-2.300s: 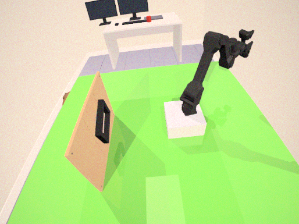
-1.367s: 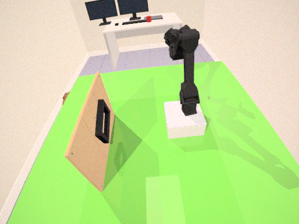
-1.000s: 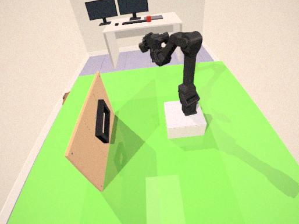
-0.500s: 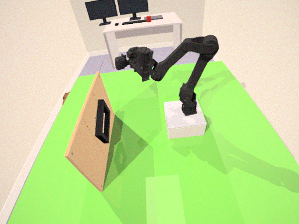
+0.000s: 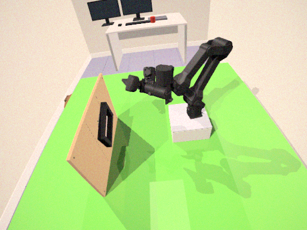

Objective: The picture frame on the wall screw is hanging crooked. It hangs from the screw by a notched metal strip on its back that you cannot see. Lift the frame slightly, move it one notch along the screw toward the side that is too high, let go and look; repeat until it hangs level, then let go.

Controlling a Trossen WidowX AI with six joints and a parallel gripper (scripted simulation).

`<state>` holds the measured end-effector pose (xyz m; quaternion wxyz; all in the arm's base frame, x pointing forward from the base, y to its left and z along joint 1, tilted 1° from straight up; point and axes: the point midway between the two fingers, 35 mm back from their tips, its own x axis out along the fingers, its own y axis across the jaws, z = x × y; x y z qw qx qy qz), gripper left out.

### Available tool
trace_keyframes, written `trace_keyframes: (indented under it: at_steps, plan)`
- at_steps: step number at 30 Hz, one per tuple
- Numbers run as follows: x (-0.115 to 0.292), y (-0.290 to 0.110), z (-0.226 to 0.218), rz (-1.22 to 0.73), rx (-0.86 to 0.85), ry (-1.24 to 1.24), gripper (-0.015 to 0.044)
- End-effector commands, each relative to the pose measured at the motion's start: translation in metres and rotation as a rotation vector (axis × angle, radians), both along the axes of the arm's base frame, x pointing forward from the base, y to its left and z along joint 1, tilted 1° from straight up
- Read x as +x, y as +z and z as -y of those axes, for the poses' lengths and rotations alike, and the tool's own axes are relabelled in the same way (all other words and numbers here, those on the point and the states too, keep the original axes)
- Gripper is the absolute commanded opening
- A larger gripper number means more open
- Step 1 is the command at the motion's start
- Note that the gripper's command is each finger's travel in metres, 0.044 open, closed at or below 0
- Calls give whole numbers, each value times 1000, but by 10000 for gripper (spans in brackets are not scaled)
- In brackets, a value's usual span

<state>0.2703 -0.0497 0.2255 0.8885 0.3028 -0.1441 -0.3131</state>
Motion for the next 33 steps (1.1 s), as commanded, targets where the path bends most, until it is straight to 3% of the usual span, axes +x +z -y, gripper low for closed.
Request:
trace_keyframes:
  at_steps: [1, 15, 33]
  plan:
    - [-10, -10, -32, 54, 94, 114, 260]
    - [-70, -49, -128, 177, 514, 560, 260]
    - [-71, -50, -129, 178, 521, 566, 260]
